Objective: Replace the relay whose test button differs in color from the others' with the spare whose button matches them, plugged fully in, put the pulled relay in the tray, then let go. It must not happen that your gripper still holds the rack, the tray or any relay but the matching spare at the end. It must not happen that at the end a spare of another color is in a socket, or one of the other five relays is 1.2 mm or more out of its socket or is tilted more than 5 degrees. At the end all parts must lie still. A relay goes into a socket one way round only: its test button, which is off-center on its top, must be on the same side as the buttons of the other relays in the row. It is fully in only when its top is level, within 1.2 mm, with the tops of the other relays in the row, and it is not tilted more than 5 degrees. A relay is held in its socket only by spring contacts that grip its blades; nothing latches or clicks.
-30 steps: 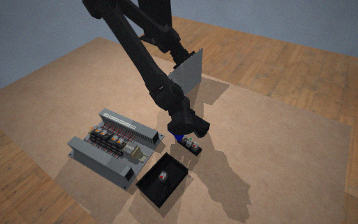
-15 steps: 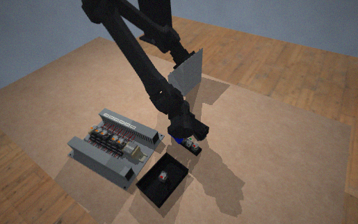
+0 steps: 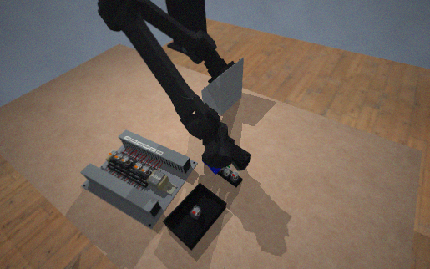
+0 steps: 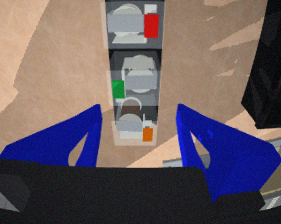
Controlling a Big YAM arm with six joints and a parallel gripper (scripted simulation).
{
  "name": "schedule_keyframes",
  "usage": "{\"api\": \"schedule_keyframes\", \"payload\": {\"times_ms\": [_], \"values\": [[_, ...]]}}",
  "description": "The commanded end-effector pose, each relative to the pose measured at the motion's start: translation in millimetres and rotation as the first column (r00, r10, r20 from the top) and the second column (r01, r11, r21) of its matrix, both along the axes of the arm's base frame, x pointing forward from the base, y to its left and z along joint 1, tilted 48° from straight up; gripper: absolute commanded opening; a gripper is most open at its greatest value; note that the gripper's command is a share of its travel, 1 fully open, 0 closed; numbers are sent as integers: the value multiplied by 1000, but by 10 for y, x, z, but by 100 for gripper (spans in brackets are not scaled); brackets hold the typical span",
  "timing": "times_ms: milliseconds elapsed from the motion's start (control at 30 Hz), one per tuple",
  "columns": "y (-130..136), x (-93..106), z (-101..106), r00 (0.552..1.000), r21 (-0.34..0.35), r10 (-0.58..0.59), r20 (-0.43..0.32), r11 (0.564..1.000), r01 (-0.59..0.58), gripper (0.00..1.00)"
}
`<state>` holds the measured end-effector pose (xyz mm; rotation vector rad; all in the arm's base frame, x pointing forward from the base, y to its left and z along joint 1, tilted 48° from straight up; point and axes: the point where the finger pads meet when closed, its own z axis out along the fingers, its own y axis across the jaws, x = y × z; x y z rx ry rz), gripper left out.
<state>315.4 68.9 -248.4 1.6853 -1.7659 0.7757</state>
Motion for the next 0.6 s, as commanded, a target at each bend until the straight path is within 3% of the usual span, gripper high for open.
{"api": "schedule_keyframes", "payload": {"times_ms": [0,567], "values": [[-40,0,-46,1000,2,-2,1,1000,2,59],[-6,-4,-39,1000,3,5,5,1000,-5,59]]}}
